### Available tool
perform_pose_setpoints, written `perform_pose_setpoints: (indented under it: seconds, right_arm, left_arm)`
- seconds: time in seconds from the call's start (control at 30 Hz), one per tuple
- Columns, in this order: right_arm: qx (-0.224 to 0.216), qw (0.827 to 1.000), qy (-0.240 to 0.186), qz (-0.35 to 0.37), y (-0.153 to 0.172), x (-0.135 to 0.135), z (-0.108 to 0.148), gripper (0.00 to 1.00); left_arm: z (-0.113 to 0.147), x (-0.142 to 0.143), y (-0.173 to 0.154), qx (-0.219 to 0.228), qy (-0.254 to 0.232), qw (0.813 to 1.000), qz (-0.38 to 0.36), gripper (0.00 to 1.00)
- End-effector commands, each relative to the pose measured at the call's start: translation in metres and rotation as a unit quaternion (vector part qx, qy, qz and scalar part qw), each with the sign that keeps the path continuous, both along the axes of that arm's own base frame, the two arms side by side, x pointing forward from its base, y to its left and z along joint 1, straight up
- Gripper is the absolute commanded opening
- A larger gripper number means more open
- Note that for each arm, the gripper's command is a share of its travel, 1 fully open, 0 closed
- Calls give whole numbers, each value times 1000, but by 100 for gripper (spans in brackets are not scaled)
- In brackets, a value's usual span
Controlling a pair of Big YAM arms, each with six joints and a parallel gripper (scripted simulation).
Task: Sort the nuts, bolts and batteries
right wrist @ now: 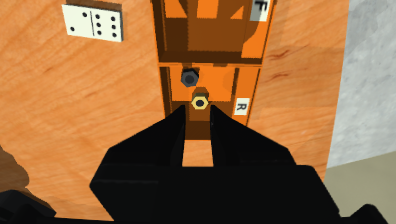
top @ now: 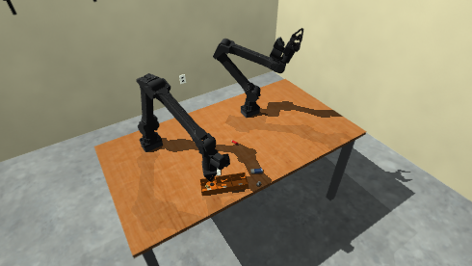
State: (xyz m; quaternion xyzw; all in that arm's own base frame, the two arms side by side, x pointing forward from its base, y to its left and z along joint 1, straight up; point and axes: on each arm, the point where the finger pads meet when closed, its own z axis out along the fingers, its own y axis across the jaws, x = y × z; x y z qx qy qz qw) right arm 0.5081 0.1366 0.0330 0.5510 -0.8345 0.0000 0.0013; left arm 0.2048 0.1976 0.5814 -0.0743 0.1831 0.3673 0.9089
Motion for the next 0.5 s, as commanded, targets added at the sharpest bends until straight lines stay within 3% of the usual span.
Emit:
perform_pose_setpoints:
  seconds: [0.0,0.47]
  right_arm:
    - [7,1000,-20,1,12,20,17,21]
    - [8,1000,-26,1,13,23,15,21]
  left_arm:
    - [5,-10,-4,12,-11,1000,9,100]
    - [5,-10,-4,12,-11,1000,9,100]
